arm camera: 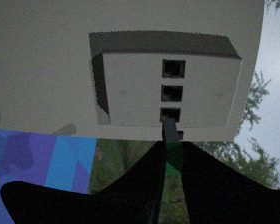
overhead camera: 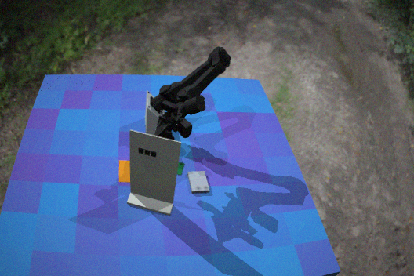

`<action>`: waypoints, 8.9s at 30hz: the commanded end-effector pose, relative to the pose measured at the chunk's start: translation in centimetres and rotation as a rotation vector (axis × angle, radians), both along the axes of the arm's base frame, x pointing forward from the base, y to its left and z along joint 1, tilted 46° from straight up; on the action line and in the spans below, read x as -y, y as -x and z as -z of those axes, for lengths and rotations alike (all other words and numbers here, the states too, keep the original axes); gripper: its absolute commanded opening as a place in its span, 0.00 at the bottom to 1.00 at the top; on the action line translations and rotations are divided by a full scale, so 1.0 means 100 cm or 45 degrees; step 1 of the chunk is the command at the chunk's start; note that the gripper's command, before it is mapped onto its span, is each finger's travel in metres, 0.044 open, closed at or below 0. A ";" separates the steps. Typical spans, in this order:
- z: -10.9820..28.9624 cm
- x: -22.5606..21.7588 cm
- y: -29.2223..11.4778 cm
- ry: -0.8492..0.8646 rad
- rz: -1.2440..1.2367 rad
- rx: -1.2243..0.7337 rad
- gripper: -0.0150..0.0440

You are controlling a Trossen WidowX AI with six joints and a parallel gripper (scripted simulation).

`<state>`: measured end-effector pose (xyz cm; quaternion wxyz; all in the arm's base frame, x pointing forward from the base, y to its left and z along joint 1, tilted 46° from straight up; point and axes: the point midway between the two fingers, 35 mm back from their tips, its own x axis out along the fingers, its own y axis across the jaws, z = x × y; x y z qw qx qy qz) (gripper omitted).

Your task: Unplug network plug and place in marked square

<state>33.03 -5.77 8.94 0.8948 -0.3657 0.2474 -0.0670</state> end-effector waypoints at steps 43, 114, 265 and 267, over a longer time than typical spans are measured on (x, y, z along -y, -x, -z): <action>-0.004 0.027 0.010 -0.002 -0.181 -0.237 0.25; 0.169 -0.034 0.053 -0.460 -1.013 -0.581 0.25; 0.158 -0.023 0.064 -0.454 -1.011 -0.593 0.52; 0.157 -0.022 0.064 -0.454 -1.011 -0.593 0.52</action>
